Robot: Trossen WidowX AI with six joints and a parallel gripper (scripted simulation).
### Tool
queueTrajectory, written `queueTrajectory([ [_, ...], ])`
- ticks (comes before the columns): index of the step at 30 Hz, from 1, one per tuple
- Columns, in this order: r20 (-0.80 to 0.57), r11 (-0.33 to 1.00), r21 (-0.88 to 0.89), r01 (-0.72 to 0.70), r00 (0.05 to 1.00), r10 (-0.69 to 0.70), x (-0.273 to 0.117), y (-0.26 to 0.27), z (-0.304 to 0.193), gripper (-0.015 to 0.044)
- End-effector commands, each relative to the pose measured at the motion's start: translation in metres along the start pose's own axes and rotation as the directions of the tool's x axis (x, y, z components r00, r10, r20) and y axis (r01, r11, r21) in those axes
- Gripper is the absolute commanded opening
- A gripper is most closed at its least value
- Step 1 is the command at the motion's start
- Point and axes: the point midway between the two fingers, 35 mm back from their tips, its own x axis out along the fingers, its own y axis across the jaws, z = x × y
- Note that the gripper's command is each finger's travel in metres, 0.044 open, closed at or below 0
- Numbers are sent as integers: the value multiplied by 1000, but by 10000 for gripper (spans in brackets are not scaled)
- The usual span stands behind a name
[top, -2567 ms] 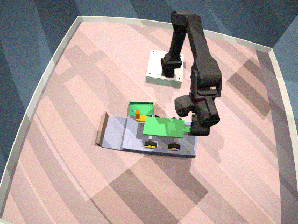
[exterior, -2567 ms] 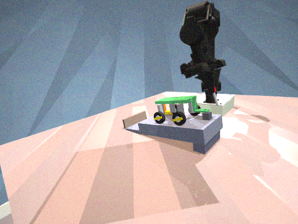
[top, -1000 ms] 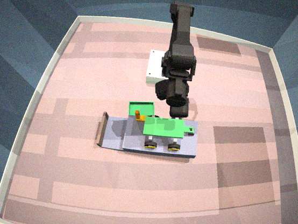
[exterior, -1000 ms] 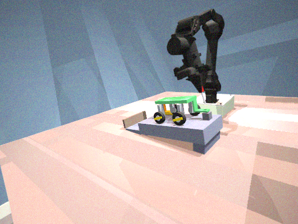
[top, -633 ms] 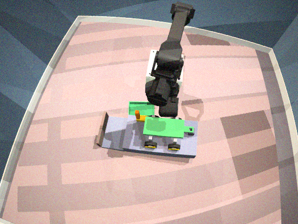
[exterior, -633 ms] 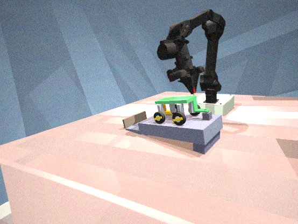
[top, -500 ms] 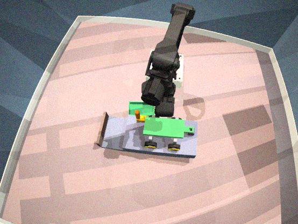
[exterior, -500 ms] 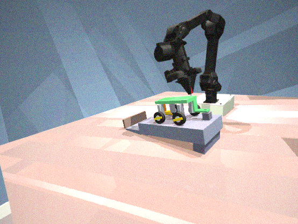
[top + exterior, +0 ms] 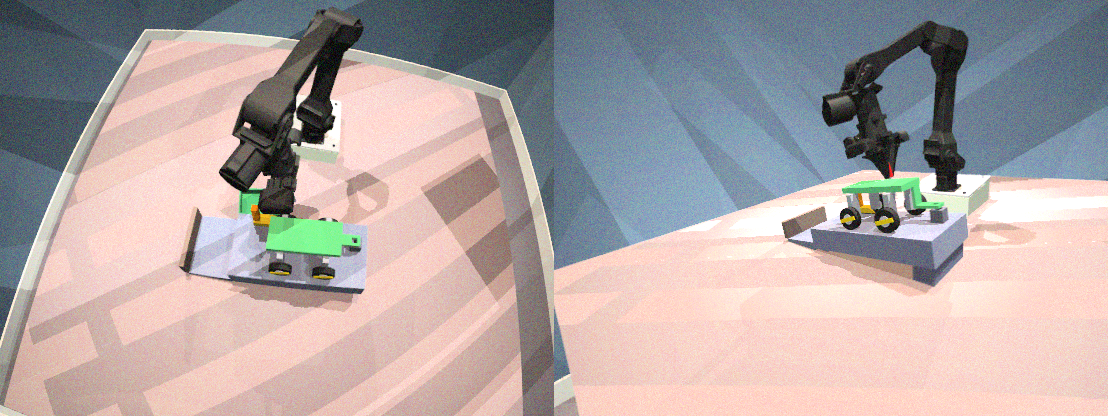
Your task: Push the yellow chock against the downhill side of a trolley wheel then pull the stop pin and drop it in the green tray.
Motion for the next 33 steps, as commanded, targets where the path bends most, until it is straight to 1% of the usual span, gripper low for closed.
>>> queueTrajectory([
  [1,5,1000,-6,-4,1000,4,-4,0,17,0],
  [12,8,1000,-6,-3,1000,3,-11,-2,58,0],
  [18,10,1000,-1,-3,1000,3,-12,-2,60,0],
  [20,17,999,32,-5,1000,4,-12,-2,60,0],
  [25,49,984,177,-20,999,11,-12,-2,59,0],
  [33,100,914,401,-56,995,16,-11,-3,57,0],
])
